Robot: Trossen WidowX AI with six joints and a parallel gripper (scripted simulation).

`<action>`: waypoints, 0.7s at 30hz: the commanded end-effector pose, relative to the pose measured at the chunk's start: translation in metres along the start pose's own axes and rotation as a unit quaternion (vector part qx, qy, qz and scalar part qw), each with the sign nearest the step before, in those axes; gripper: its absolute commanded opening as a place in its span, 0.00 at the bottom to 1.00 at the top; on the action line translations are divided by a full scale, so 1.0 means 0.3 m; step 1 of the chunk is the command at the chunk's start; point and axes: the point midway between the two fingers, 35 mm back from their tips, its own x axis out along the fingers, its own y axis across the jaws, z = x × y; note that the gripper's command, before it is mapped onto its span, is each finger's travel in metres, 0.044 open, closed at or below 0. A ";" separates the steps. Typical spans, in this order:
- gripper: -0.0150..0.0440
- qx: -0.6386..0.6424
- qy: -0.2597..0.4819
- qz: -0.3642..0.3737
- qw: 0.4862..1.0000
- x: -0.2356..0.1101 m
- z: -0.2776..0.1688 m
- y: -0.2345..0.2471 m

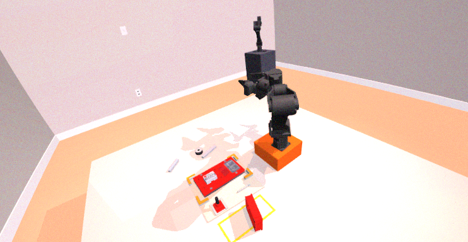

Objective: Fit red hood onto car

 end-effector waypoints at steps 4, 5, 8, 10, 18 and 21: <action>0.82 0.143 -0.022 -0.030 0.989 0.056 0.023 -0.044; 0.78 0.199 -0.034 -0.040 0.979 0.078 0.033 -0.065; 0.64 0.359 -0.079 -0.064 0.928 0.138 0.066 -0.137; 0.56 0.456 -0.115 -0.072 0.880 0.174 0.090 -0.193; 0.25 0.711 -0.257 -0.047 0.652 0.251 0.178 -0.428; 0.25 0.754 -0.292 -0.028 0.588 0.257 0.199 -0.492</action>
